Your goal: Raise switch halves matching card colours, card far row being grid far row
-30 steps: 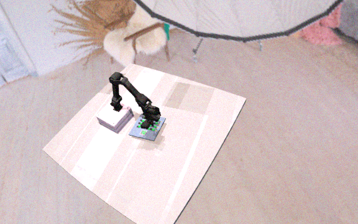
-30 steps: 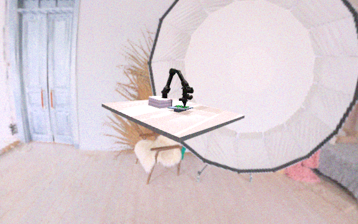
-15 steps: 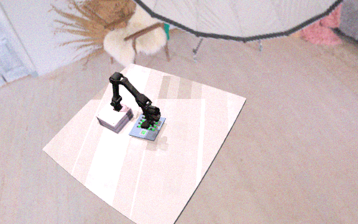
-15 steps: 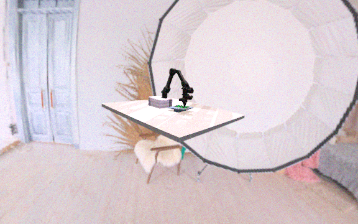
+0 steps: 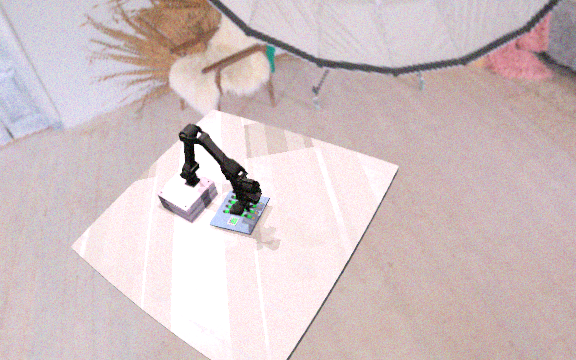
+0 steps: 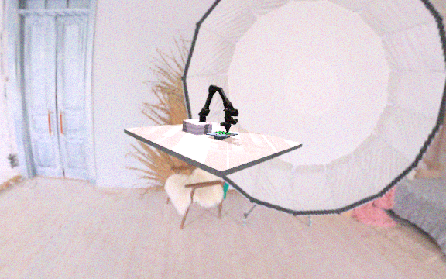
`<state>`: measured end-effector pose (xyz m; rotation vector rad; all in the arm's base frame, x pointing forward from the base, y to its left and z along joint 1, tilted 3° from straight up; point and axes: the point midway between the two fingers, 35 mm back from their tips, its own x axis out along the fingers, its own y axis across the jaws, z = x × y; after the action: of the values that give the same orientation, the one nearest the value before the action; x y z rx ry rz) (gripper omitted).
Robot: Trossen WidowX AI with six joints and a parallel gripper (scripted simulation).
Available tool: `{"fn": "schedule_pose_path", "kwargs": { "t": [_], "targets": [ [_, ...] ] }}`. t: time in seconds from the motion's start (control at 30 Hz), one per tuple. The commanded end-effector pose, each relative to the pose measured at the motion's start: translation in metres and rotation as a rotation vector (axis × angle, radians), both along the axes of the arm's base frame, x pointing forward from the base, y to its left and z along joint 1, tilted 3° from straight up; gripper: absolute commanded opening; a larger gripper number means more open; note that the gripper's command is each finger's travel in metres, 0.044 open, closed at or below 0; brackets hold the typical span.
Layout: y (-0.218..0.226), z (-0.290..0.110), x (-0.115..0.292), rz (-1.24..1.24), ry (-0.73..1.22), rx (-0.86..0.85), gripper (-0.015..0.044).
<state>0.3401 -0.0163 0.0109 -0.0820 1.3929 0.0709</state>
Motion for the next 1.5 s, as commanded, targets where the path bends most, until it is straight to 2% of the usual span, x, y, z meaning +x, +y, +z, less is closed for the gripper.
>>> {"fn": "schedule_pose_path", "kwargs": {
  "t": [0.0, 0.77, 0.97, 1.17, 1.3, 1.47],
  "targets": [
    [0.0, -0.002, -0.001, -0.003, 0.002, 0.0, 0.0],
    [0.0, -0.005, 0.0, -0.003, 0.002, 0.0, 0.0],
    [0.0, 0.061, -0.009, -0.003, 0.028, -0.003, 0.0],
    [0.0, 0.061, -0.009, -0.003, 0.028, -0.003, 0.0],
    [-0.028, 0.061, -0.006, -0.003, 0.028, -0.006, 0.0],
    [-0.031, 0.05, -0.004, -0.003, 0.02, -0.005, 0.0]
  ]
}}
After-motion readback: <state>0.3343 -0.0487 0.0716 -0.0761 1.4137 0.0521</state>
